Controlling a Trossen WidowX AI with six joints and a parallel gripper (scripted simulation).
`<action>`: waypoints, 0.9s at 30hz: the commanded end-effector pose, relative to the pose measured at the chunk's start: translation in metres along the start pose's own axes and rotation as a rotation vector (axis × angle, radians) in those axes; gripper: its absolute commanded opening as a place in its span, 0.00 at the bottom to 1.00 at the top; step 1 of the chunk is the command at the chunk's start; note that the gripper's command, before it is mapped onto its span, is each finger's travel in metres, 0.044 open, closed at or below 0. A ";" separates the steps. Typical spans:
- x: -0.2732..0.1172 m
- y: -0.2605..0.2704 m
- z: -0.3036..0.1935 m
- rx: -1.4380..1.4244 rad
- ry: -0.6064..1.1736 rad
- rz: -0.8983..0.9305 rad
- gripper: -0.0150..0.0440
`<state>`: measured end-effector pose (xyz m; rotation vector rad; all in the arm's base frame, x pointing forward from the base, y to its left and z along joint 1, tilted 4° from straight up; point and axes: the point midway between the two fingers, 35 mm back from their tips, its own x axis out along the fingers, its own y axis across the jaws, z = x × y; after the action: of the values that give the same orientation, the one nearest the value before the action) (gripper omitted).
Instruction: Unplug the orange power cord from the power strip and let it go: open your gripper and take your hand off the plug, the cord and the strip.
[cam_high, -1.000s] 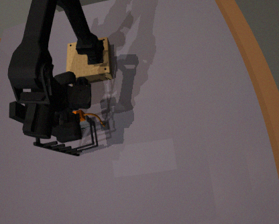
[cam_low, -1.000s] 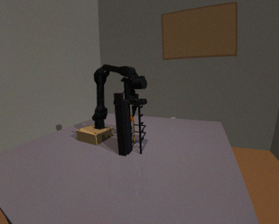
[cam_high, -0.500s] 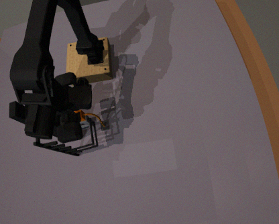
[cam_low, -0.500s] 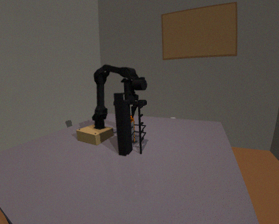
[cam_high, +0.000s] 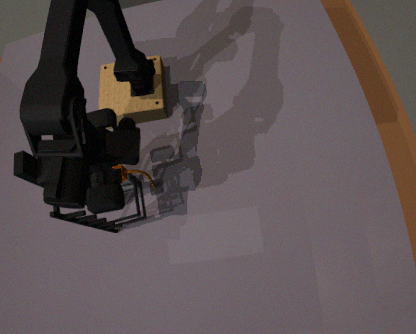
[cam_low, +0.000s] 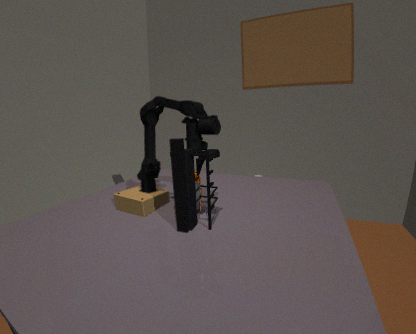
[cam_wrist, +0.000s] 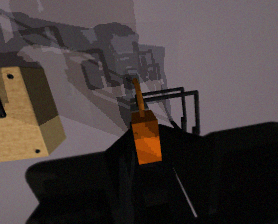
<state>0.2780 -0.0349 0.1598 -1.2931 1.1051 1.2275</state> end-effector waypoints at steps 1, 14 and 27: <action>-0.002 -0.001 0.019 -0.017 -0.040 -0.006 0.25; -0.003 0.000 0.040 -0.018 -0.044 -0.005 0.25; -0.002 0.002 0.046 -0.019 -0.047 -0.005 0.48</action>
<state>0.2720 0.0130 0.1617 -1.2744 1.0661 1.2651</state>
